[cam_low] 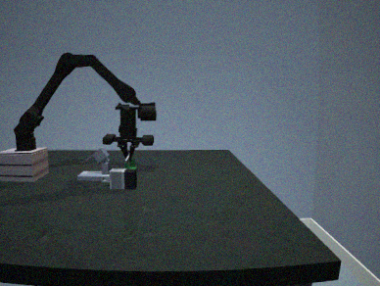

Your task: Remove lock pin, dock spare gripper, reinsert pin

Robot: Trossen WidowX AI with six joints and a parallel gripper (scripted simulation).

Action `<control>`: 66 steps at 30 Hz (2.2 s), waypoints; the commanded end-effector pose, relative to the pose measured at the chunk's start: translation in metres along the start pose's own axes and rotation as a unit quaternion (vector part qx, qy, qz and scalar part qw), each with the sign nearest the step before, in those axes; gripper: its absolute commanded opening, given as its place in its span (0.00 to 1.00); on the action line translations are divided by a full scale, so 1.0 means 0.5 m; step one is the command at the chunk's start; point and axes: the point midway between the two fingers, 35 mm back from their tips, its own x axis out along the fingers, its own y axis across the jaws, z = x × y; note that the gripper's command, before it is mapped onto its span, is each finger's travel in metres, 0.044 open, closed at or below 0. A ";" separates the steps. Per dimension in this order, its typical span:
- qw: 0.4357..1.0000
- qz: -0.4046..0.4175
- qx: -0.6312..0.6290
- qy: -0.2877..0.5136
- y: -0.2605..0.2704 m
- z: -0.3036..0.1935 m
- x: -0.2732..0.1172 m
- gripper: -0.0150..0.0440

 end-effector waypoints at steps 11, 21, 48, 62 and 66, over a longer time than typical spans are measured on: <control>1.000 -0.001 -0.003 0.000 0.002 -0.007 0.043 0.25; 1.000 -0.001 -0.003 0.000 0.003 -0.009 0.056 0.25; 1.000 -0.001 -0.003 0.000 0.003 -0.009 0.056 0.25; 1.000 -0.003 -0.002 -0.001 0.001 -0.007 0.048 0.48; 1.000 -0.003 -0.002 -0.001 0.001 -0.007 0.048 0.65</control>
